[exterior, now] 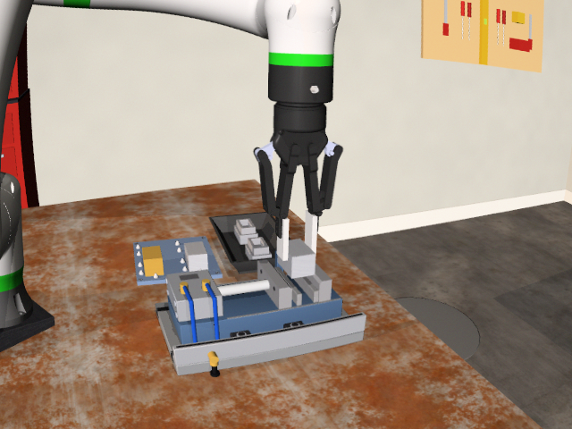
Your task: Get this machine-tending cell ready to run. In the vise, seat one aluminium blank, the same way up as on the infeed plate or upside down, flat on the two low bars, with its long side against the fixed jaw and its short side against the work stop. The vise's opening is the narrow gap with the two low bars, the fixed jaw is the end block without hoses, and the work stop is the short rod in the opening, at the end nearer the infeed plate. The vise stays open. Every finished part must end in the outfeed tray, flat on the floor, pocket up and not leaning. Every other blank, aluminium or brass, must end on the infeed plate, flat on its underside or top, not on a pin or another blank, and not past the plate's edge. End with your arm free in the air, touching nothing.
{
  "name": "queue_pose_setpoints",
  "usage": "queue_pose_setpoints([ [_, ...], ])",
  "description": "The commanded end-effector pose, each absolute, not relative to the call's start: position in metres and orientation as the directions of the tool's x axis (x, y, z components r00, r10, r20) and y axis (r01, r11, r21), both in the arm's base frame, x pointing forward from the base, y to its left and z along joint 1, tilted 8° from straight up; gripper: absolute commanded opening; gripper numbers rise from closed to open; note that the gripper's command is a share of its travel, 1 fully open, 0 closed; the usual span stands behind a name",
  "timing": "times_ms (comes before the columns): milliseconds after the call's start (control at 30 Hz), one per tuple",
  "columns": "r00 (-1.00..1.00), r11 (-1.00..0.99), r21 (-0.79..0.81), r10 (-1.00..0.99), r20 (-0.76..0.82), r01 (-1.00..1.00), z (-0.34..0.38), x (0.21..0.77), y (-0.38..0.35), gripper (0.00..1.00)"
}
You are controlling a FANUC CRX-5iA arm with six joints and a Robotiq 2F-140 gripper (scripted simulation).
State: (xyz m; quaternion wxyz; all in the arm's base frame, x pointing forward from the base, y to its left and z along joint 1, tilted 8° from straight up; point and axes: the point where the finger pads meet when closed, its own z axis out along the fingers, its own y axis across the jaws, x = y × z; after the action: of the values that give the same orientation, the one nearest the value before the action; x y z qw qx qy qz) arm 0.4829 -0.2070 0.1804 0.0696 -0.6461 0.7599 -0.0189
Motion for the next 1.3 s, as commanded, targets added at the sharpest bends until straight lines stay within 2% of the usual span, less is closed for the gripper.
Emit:
queue_pose_setpoints([
  [0,-0.156,0.164,-0.119,-0.984,-0.081,-0.979,0.18,0.483,-0.207,0.0],
  [1267,-0.156,0.164,-0.119,-0.984,-0.081,-0.979,0.17,0.484,-0.206,0.0],
])
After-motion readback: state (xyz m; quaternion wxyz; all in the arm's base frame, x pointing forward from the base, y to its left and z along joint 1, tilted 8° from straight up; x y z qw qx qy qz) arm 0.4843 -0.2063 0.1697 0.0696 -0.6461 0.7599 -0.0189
